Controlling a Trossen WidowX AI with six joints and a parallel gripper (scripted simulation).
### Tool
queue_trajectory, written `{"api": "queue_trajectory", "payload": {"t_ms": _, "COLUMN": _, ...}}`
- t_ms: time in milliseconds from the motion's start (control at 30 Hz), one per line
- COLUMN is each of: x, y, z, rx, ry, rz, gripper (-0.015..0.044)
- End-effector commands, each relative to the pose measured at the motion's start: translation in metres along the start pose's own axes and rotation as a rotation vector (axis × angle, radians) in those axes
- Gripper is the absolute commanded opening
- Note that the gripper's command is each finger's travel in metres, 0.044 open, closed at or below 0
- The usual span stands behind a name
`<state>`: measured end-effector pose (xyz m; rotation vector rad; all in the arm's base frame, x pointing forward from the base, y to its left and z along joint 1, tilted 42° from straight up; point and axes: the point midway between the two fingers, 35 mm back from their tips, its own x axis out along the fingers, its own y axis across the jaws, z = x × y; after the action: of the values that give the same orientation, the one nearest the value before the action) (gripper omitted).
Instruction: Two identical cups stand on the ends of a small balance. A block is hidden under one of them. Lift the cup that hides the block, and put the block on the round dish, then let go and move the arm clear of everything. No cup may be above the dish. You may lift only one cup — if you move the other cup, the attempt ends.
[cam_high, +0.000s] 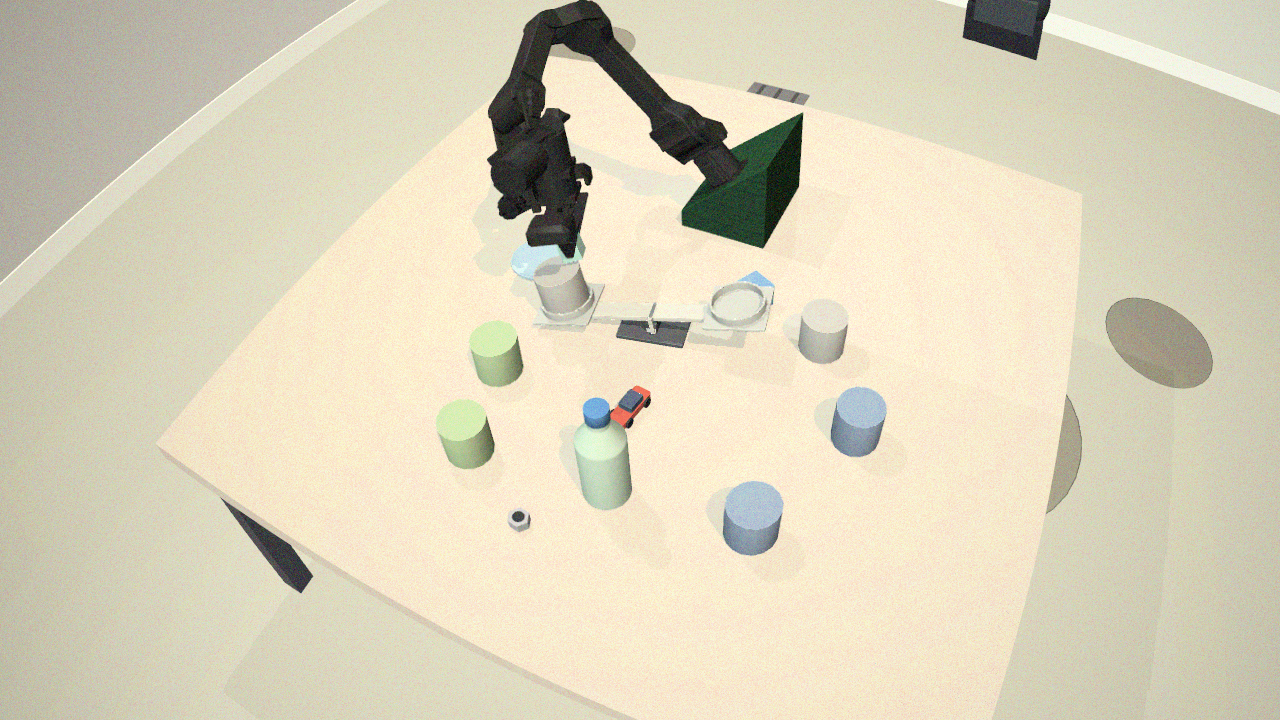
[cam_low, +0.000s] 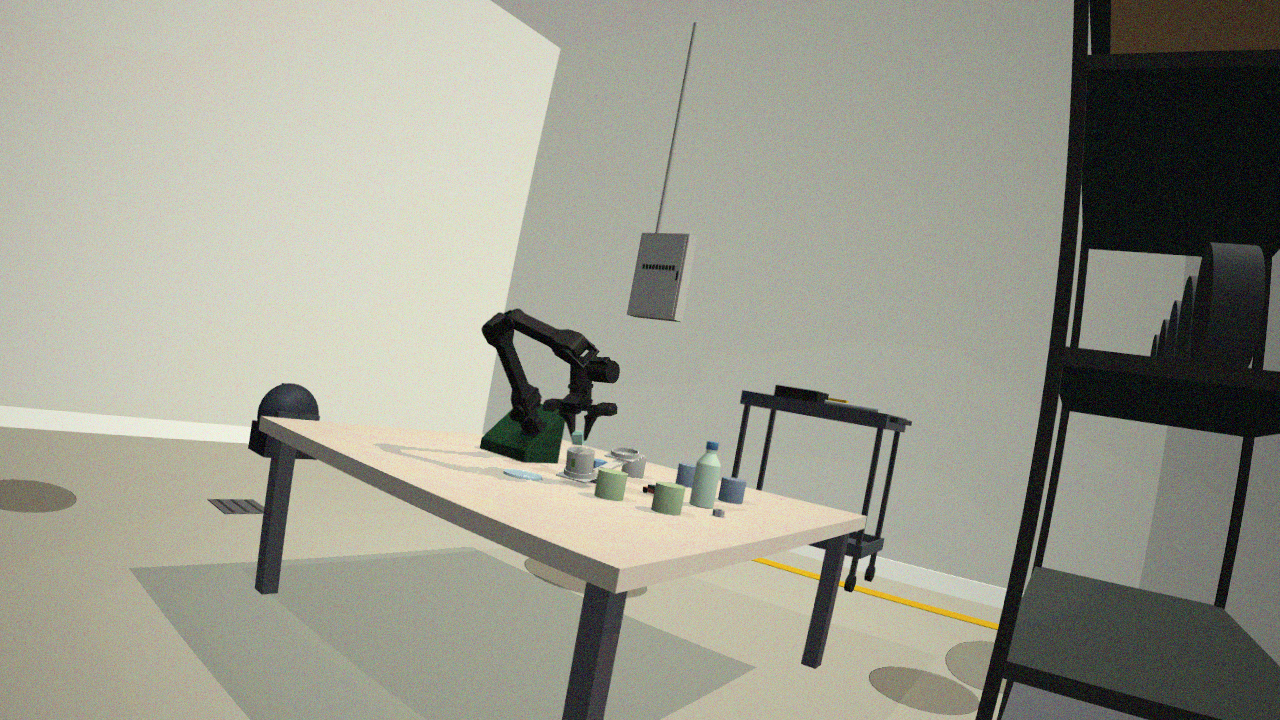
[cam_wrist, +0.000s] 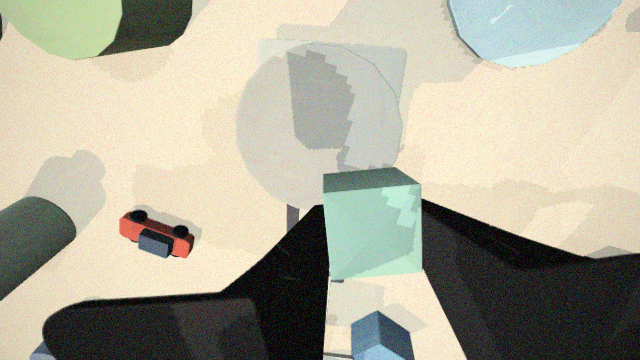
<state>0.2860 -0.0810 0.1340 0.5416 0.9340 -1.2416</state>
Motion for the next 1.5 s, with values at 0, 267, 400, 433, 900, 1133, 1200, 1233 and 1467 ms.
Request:
{"api": "queue_trajectory", "payload": {"t_ms": 0, "x": 0.000, "y": -0.010, "z": 0.011, "rx": 0.001, "ry": -0.014, "rz": 0.007, "gripper": 0.0000}}
{"api": "queue_trajectory", "payload": {"t_ms": 267, "x": 0.004, "y": -0.029, "z": 0.029, "rx": -0.004, "ry": -0.041, "rz": -0.002, "gripper": 0.0000}}
{"api": "queue_trajectory", "payload": {"t_ms": 400, "x": 0.006, "y": -0.041, "z": 0.040, "rx": 0.003, "ry": -0.057, "rz": -0.017, "gripper": 0.0000}}
{"api": "queue_trajectory", "payload": {"t_ms": 433, "x": 0.007, "y": -0.044, "z": 0.042, "rx": 0.005, "ry": -0.061, "rz": -0.021, "gripper": 0.0000}}
{"api": "queue_trajectory", "payload": {"t_ms": 900, "x": 0.014, "y": -0.090, "z": 0.072, "rx": 0.028, "ry": -0.116, "rz": -0.086, "gripper": 0.0000}}
{"api": "queue_trajectory", "payload": {"t_ms": 1133, "x": 0.016, "y": -0.105, "z": 0.079, "rx": 0.035, "ry": -0.133, "rz": -0.111, "gripper": 0.0000}}
{"api": "queue_trajectory", "payload": {"t_ms": 1200, "x": 0.017, "y": -0.105, "z": 0.079, "rx": 0.035, "ry": -0.133, "rz": -0.111, "gripper": 0.0000}}
{"api": "queue_trajectory", "payload": {"t_ms": 1233, "x": 0.019, "y": -0.105, "z": 0.080, "rx": 0.035, "ry": -0.133, "rz": -0.111, "gripper": 0.0000}}
{"api": "queue_trajectory", "payload": {"t_ms": 1467, "x": 0.043, "y": -0.108, "z": 0.083, "rx": 0.036, "ry": -0.133, "rz": -0.111, "gripper": 0.0000}}
